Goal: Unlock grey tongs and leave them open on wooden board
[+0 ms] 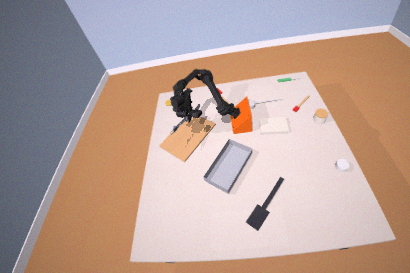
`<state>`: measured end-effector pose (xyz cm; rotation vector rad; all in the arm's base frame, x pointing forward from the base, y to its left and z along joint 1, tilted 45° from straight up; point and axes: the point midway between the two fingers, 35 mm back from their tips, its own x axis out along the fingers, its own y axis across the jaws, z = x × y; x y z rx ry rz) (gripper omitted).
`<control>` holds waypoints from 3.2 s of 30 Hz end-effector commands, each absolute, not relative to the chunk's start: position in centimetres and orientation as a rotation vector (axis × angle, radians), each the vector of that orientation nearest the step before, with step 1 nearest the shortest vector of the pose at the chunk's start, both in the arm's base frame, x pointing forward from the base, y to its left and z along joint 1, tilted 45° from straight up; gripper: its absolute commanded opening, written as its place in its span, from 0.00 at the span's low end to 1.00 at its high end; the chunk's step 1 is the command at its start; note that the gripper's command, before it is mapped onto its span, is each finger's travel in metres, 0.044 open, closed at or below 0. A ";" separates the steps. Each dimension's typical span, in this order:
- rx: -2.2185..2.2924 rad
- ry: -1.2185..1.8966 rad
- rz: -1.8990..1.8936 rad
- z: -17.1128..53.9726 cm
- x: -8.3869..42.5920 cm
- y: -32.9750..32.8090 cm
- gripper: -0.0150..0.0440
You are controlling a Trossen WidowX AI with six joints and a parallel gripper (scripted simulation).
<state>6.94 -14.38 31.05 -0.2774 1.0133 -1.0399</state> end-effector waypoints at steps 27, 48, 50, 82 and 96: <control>-0.536 0.509 -0.971 30.8 5.4 -13.2 0.00; -0.526 0.348 -0.963 29.5 4.9 -13.5 0.00; -0.526 0.348 -0.963 29.5 4.9 -13.5 0.00; -0.535 0.378 -0.967 29.8 4.9 -13.4 0.00; -0.535 0.570 -0.990 31.2 5.6 -13.3 0.00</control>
